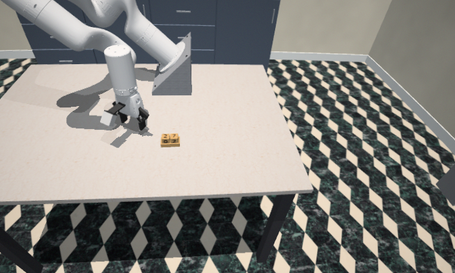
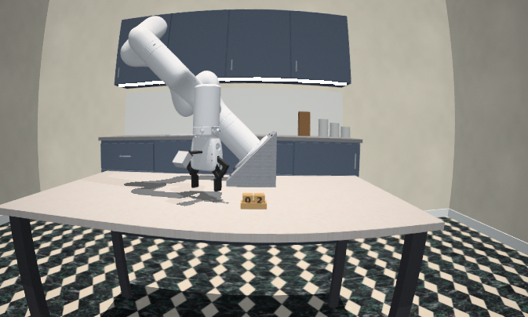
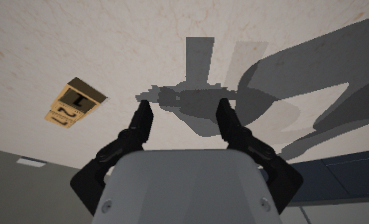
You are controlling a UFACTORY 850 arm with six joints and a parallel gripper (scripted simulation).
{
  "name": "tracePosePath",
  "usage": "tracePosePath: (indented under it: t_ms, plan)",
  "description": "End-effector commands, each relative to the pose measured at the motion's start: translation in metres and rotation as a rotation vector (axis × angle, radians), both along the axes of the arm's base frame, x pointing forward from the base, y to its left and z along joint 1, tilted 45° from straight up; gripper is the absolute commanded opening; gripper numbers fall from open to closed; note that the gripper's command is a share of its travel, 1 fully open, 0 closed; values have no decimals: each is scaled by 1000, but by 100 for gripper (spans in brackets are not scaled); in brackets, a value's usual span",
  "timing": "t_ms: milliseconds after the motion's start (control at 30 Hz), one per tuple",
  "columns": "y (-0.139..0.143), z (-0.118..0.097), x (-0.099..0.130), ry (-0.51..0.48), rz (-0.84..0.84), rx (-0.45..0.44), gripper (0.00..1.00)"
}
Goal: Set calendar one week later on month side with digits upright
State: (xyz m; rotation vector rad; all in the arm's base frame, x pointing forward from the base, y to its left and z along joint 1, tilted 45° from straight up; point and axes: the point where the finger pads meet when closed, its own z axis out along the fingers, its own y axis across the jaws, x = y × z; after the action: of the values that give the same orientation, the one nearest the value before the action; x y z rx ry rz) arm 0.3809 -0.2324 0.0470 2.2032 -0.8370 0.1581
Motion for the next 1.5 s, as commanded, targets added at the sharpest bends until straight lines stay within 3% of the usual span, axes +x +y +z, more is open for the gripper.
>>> tracePosePath:
  t_ms: [0,367,1133,1467]
  plan:
    - [6,6,2,-1,0,0,100]
    - [34,35,8,-1,0,0,100]
    - [37,35,10,23,24,5,100]
    - [48,25,27,245,249,49,100]
